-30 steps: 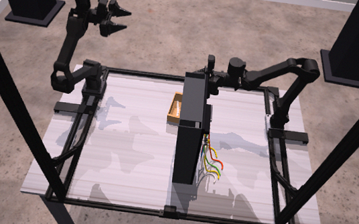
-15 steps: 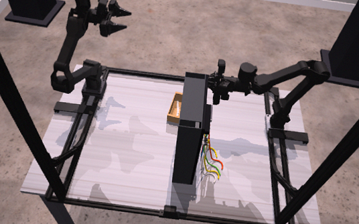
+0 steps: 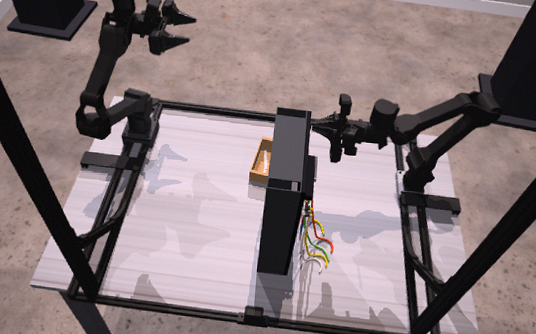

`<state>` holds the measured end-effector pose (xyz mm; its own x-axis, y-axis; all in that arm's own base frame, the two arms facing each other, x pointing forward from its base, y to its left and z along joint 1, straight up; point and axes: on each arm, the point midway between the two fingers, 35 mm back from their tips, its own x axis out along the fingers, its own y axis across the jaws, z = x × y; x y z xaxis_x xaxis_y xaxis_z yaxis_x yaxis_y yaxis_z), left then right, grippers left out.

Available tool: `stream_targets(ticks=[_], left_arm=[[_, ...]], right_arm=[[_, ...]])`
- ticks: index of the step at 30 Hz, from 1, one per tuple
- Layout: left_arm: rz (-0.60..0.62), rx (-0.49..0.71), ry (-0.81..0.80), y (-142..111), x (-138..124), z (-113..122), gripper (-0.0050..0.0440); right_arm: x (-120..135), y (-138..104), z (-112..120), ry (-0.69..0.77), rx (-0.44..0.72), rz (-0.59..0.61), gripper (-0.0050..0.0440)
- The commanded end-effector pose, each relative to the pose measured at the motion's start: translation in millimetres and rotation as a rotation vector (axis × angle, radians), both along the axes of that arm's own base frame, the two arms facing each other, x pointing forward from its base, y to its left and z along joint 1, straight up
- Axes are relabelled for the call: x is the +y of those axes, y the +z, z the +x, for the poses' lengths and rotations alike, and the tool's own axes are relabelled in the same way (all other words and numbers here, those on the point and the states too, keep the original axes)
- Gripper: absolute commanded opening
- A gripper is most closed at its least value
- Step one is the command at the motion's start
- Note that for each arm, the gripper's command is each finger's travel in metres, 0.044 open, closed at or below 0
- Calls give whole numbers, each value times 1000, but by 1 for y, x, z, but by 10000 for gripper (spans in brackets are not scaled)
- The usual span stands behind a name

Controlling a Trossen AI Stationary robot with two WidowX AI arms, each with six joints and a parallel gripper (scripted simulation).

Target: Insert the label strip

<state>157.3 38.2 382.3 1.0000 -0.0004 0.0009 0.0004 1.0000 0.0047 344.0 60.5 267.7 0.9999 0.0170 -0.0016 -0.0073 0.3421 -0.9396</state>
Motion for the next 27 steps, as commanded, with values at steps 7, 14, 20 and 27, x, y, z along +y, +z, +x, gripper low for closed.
stream_targets(ticks=[7, 14, 20, 27], left_arm=[[0, 0, 0, 1, 1, 0, 440], [0, 0, 0, 1, 1, 0, 440], [0, 0, 0, 1, 1, 0, 440], [0, 0, 0, 1, 1, 0, 440]], right_arm=[[16, -4, -9, 11, -5, -121, -50], [23, -6, -10, 16, -8, -187, -50], [30, 0, -18, 17, -38, -262, -50], [31, -10, -16, -3, -13, -342, -50]])
